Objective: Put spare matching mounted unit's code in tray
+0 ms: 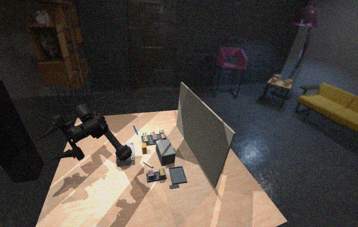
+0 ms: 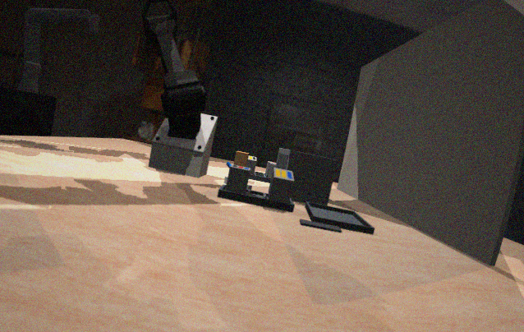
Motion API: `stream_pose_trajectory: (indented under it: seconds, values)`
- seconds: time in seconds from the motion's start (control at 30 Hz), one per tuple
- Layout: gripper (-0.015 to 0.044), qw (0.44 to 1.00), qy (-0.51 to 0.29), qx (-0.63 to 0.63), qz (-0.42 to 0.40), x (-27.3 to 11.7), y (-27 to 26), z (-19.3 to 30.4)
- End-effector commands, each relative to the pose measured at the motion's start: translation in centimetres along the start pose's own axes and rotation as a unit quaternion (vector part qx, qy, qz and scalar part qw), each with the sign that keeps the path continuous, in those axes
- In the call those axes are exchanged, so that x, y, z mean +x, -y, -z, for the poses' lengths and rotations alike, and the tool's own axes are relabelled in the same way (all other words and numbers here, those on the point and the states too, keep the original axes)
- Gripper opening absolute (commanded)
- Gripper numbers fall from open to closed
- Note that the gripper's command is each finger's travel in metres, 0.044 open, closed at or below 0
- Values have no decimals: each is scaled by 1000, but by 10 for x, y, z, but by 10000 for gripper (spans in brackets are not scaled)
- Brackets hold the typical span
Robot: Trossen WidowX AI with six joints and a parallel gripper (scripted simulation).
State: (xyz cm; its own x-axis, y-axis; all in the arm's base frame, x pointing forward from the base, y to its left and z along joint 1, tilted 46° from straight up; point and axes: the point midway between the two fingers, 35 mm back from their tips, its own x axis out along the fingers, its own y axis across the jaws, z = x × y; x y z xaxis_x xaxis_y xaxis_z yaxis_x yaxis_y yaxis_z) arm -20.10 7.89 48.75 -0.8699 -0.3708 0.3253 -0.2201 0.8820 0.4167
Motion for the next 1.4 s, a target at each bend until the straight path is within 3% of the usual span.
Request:
stream_pose_trajectory:
  seconds: [0.0,0.23,0.43,0.67,0.83,1.0,1.2,1.37]
  values:
    - [426,1000,0,0,0,0,0,0]
    - [440,1000,-12,-6,-3,2,0,7]
    - [440,985,-107,-123,54,16,54,82]
    - [440,934,-234,-241,120,-1,132,157]
    - [440,880,-322,-312,157,-32,185,200]
    - [440,791,-422,-405,180,-84,246,236]
    - [440,709,-499,-461,191,-136,288,254]
    - [440,605,-588,-500,196,-204,323,265]
